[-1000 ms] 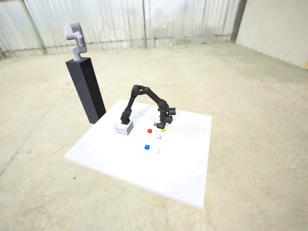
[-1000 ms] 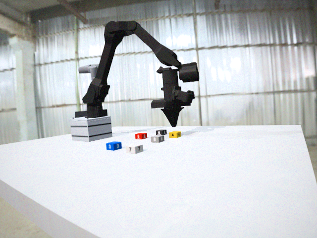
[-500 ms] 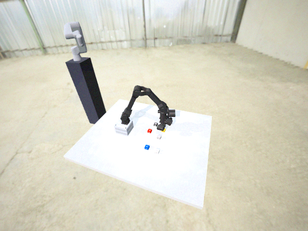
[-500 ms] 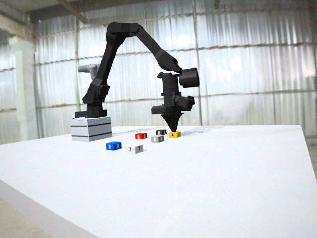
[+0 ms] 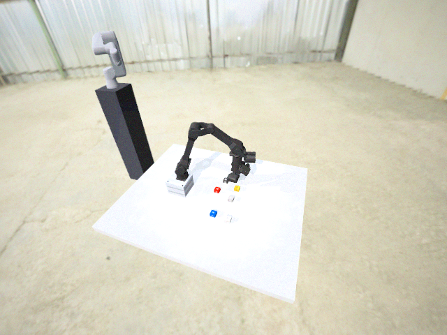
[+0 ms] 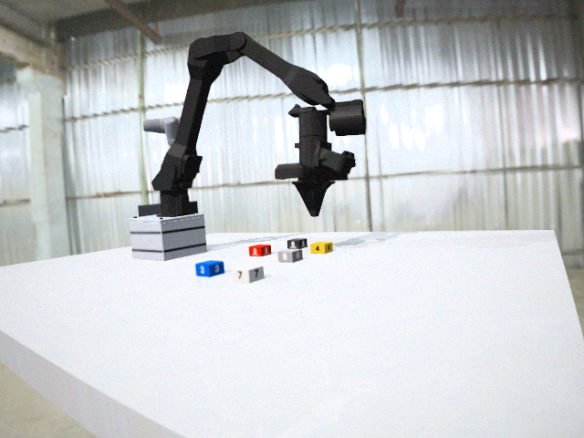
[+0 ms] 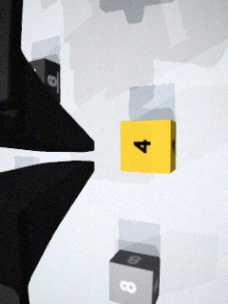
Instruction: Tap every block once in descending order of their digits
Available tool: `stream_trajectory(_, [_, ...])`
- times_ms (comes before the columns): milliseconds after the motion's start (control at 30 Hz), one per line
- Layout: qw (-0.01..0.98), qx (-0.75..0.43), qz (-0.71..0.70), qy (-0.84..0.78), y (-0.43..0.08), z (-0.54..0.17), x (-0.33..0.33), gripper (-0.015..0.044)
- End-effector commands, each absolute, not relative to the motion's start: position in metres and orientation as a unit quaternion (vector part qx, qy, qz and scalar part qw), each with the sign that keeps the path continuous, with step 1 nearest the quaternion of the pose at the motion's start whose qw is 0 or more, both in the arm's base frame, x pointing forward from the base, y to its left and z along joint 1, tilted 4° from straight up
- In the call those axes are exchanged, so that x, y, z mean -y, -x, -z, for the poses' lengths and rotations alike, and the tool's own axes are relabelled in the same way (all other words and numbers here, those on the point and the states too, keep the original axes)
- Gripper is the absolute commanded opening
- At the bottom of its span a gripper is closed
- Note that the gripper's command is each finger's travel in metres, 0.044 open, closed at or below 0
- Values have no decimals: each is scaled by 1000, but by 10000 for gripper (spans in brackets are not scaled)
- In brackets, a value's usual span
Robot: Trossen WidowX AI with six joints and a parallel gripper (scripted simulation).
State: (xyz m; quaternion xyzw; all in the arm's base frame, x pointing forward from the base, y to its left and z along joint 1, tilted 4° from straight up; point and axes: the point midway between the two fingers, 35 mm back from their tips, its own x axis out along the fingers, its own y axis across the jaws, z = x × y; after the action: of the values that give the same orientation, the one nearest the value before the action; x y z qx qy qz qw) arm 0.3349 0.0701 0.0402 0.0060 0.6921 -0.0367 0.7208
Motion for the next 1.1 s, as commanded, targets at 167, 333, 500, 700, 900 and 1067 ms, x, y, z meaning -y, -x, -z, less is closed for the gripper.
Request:
stream_trajectory(167, [735,-677,33,-13,-335,-91,-70,20])
stream_trajectory(333, [734,-678,34,-11,-333,-93,0,20])
stream_trajectory(500, [733,-679,36,-9,-312,-94,76,20])
stream_trajectory(700, [733,-679,40,-5,-266,-95,155,20])
stream_trajectory(900, [733,-679,41,-4,-251,-95,171,20])
stream_trajectory(1067, [733,-679,41,-4,-257,-43,175,20])
